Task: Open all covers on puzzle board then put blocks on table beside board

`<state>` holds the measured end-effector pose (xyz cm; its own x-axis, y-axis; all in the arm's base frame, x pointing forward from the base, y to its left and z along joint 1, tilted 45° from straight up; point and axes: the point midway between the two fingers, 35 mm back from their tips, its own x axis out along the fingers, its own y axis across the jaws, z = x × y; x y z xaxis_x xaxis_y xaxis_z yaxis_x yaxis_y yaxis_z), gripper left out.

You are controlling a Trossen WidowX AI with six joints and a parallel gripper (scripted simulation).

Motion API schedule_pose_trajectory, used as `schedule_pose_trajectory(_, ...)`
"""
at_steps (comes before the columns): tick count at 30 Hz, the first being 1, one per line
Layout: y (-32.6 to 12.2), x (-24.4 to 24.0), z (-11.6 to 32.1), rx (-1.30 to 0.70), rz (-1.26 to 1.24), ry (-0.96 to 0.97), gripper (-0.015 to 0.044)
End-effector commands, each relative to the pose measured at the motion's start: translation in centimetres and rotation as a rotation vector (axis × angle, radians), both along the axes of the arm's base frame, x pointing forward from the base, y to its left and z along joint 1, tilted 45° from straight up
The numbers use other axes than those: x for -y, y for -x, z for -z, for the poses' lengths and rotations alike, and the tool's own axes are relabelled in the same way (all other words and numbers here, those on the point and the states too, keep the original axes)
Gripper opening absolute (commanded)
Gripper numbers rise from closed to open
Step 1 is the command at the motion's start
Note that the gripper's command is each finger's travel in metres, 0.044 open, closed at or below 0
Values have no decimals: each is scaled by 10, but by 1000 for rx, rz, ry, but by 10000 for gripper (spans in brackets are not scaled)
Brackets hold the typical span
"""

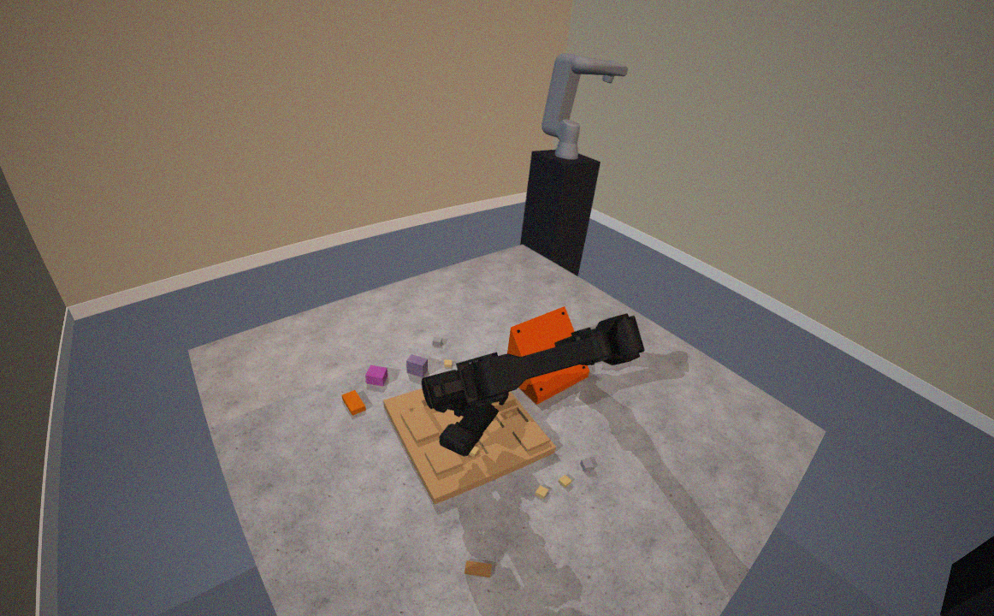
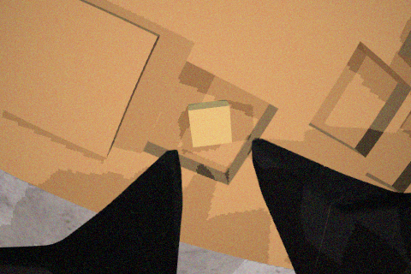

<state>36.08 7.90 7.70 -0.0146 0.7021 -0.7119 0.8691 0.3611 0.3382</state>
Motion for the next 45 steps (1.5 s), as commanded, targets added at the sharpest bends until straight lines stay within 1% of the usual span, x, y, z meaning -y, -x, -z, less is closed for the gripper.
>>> schedule_pose_trajectory(1,0,-1,0,-2,3,-4,144)
schedule_pose_trajectory(45,0,-23,22,-2,3,-5,144)
